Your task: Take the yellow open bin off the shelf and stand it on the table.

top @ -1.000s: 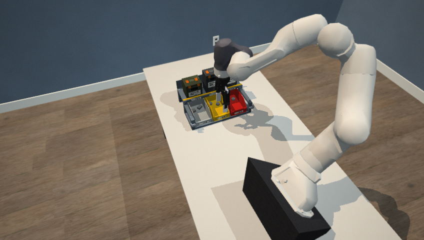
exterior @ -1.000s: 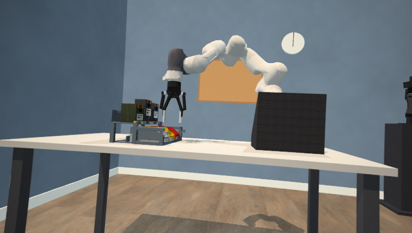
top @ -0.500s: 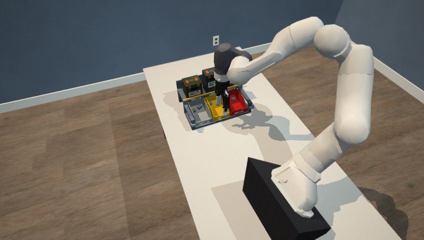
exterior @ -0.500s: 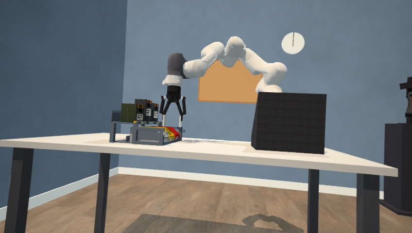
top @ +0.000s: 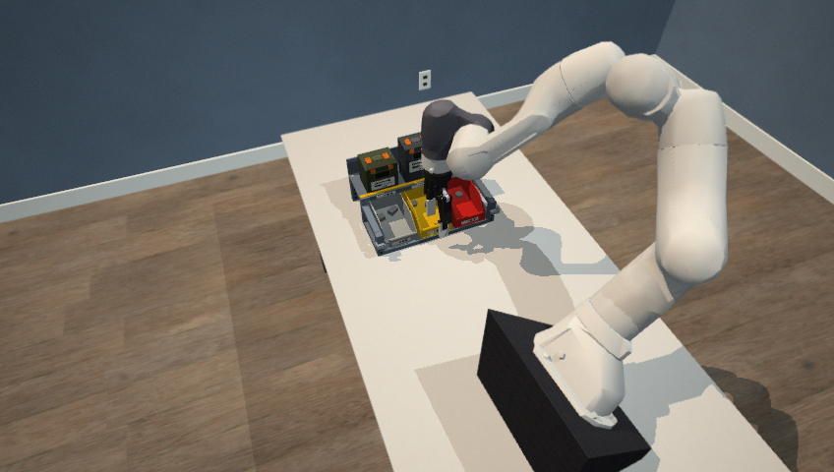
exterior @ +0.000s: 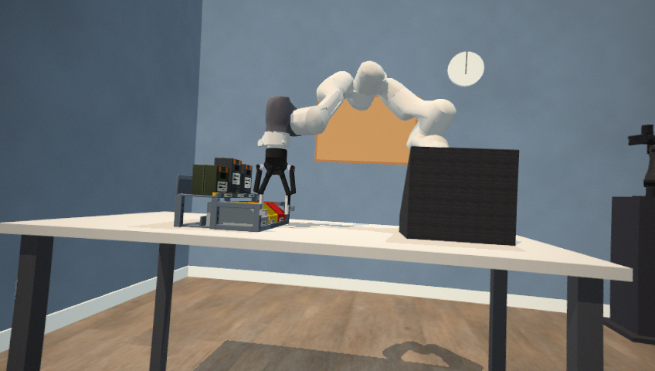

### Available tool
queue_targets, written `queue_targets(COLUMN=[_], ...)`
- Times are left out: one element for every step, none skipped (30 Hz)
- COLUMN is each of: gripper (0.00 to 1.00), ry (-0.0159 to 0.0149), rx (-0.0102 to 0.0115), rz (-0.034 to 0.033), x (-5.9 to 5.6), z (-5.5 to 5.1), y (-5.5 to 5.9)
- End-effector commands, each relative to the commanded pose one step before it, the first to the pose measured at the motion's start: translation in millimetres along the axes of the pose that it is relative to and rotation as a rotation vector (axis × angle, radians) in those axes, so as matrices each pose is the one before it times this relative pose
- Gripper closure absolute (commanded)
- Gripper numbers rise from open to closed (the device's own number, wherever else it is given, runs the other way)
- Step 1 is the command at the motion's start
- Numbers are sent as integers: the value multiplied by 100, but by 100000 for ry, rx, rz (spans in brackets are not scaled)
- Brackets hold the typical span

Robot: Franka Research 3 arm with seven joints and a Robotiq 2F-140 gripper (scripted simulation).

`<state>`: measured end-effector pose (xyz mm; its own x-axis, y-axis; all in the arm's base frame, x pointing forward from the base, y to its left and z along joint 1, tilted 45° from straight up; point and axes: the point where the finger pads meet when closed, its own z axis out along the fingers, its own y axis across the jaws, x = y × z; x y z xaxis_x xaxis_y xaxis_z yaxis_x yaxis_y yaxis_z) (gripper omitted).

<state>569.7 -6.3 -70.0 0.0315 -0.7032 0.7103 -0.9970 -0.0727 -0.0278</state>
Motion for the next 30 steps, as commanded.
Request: queue_targets(gripper=[43, 43, 43, 43, 43, 43, 43, 43, 43, 43, 43, 43, 43, 43, 43, 43, 43, 43, 43, 43, 43, 43, 43, 43, 43, 43, 43, 43, 43, 43], ry=[-201, -108, -108, -108, 0, 0, 0, 0, 0, 0, 0, 0, 0, 0, 0, 0, 245, -61, -61, -61, -61, 0, 0, 0, 0, 0, 0, 0, 0, 0], rx=[427, 219, 219, 219, 0, 0, 0, 0, 0, 0, 0, 0, 0, 0, 0, 0, -331, 83, 83, 83, 83, 0, 0, 0, 0, 0, 0, 0, 0, 0], rz=[327, 170, 170, 170, 0, 0, 0, 0, 0, 0, 0, 0, 0, 0, 0, 0, -379, 95, 95, 95, 95, 0, 0, 0, 0, 0, 0, 0, 0, 0], x=[-118, -61, -61, -62, 0, 0, 0, 0, 0, 0, 0, 0, 0, 0, 0, 0, 198, -66, -66, -67, -67, 0, 0, 0, 0, 0, 0, 0, 0, 0], z=[-195, -95, -95, -94, 0, 0, 0, 0, 0, 0, 0, 0, 0, 0, 0, 0, 50, -142, -142, -142, -142, 0, 0, 0, 0, 0, 0, 0, 0, 0], y=[-213, -110, -110, -110, 0, 0, 0, 0, 0, 0, 0, 0, 0, 0, 0, 0, 101, -9, -9, -9, -9, 0, 0, 0, 0, 0, 0, 0, 0, 0])
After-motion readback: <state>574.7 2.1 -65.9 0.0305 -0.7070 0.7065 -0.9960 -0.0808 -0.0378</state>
